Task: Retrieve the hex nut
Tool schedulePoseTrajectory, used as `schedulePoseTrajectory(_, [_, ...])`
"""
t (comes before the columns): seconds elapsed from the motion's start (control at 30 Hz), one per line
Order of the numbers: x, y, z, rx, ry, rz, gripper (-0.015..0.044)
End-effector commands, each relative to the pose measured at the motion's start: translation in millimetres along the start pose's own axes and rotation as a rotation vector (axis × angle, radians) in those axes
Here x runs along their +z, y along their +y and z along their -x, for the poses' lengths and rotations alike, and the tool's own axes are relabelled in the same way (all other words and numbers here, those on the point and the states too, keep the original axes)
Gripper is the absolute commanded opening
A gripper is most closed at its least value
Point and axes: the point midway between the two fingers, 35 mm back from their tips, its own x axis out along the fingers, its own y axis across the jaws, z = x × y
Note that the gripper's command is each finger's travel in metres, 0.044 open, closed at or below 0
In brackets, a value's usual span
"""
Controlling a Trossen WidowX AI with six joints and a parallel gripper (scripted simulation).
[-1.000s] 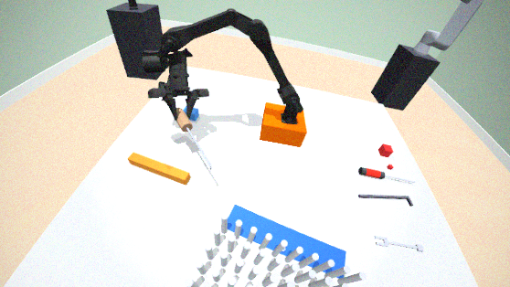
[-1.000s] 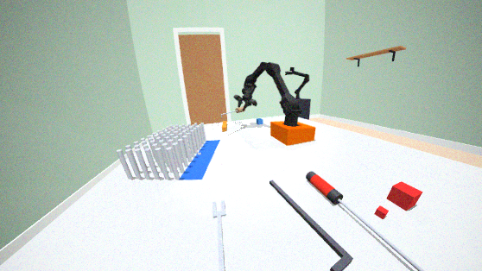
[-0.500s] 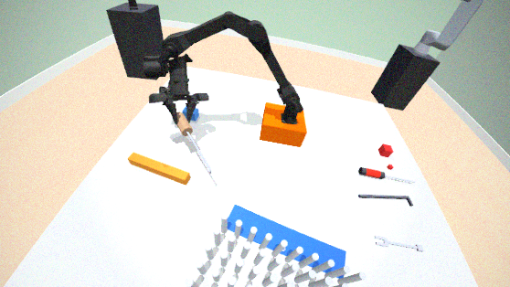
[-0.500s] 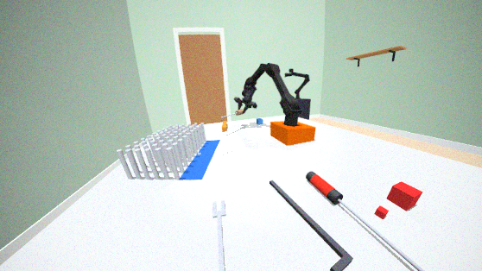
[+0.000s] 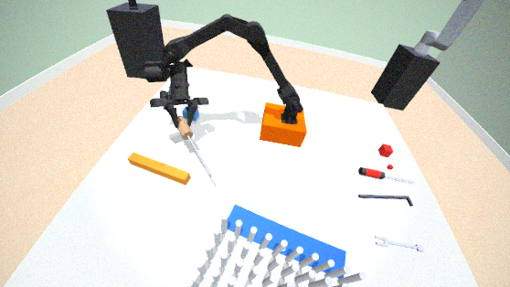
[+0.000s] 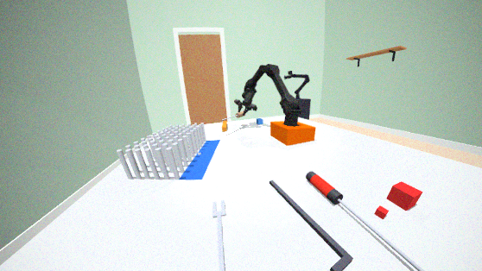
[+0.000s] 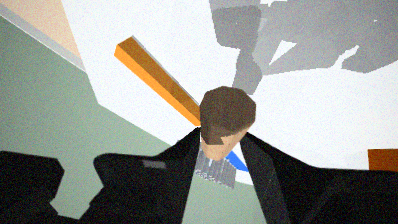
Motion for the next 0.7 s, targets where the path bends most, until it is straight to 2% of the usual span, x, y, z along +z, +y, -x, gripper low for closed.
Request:
schedulePoseTrajectory(0.0, [2.2,-0.9,-4.0,0.005,0.004,0.005,0.0])
schedulePoseTrajectory(0.67, [14.0,-8.1,-22.6,0.005,0.004,0.005,0.0])
